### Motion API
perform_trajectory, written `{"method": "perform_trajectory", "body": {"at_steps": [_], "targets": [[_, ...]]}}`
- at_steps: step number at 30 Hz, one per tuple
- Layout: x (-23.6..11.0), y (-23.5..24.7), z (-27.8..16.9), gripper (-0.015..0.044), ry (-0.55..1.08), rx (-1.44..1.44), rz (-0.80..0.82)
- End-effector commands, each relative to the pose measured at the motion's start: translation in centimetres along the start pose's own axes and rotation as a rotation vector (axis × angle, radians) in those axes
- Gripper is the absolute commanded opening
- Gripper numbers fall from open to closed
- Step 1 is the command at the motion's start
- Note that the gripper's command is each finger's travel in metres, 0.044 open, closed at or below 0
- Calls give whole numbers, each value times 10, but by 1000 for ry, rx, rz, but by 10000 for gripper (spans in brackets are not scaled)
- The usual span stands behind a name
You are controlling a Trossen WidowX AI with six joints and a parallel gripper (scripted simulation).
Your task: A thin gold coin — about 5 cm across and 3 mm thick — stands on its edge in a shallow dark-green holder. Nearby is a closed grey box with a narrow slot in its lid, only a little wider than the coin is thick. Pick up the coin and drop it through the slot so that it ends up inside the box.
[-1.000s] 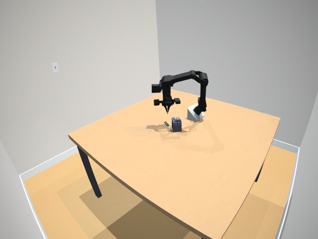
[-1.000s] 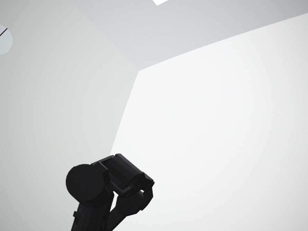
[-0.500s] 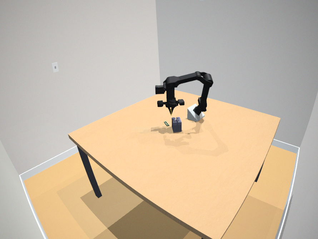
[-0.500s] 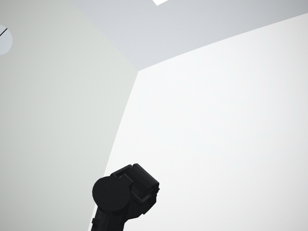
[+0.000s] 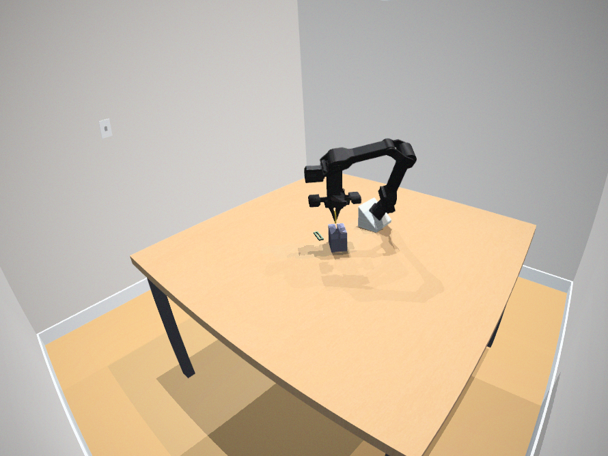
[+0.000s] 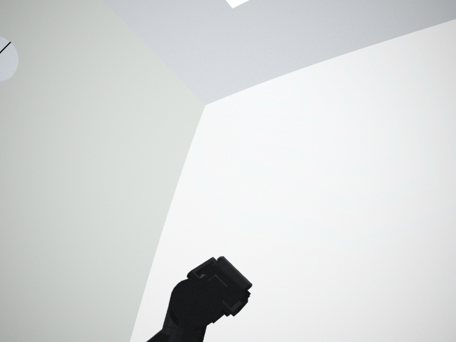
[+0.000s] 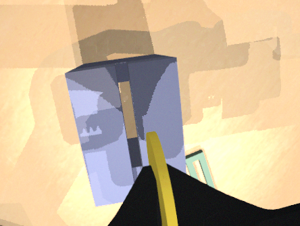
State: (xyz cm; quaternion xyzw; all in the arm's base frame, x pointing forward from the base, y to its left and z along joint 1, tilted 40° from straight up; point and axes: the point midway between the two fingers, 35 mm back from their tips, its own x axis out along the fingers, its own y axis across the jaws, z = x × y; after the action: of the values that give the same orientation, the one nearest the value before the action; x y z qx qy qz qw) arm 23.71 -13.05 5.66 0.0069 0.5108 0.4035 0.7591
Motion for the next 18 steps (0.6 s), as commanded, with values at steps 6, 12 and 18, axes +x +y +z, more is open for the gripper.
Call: {"method": "perform_trajectory", "body": {"at_steps": [6,12,18], "targets": [[0,3,3,0,0,-2,1],[0,3,3,0,0,-2,1],[0,6,5,0,0,3,1]]}}
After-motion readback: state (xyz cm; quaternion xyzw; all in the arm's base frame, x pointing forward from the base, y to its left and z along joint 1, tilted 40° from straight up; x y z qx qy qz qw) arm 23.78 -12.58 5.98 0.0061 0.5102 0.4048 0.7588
